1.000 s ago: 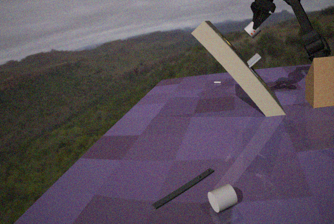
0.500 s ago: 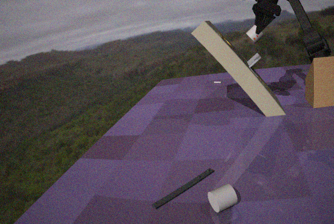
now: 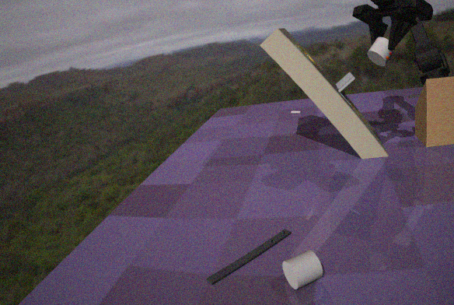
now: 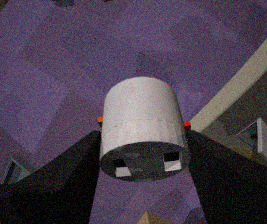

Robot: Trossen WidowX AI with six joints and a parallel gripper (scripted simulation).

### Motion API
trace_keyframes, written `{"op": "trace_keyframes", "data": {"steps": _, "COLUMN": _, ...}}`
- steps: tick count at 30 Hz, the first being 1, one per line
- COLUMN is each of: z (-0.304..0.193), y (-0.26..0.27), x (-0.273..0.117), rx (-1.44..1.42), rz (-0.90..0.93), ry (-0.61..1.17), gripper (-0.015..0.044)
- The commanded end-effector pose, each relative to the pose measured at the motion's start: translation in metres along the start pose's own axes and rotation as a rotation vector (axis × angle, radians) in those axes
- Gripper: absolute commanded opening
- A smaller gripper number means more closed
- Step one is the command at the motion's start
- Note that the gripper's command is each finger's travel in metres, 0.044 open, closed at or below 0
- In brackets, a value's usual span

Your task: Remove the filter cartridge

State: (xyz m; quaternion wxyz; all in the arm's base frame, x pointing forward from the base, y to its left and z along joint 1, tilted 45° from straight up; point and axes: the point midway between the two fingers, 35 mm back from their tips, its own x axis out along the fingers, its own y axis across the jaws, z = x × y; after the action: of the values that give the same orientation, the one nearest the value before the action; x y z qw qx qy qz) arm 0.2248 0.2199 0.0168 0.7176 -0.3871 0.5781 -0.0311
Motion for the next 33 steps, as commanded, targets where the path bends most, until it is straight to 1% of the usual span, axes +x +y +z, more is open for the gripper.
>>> {"op": "trace_keyframes", "data": {"steps": 1, "z": -0.011, "y": 0.042, "x": 0.002, "rx": -0.204, "rz": 0.107, "ry": -0.006, "gripper": 0.0}}
{"op": "trace_keyframes", "data": {"steps": 9, "z": -0.03, "y": 0.1, "x": 0.0, "rx": -0.511, "rz": 0.272, "ry": -0.046, "gripper": 0.0}}
{"op": "trace_keyframes", "data": {"steps": 20, "z": -0.034, "y": 0.107, "x": 0.001, "rx": -0.533, "rz": 0.285, "ry": -0.048, "gripper": 0.0}}
{"op": "trace_keyframes", "data": {"steps": 27, "z": -0.081, "y": 0.153, "x": 0.018, "rx": -0.686, "rz": 0.38, "ry": -0.054, "gripper": 0.0}}
{"op": "trace_keyframes", "data": {"steps": 33, "z": -0.127, "y": 0.182, "x": 0.033, "rx": -0.824, "rz": 0.459, "ry": -0.053, "gripper": 0.0}}
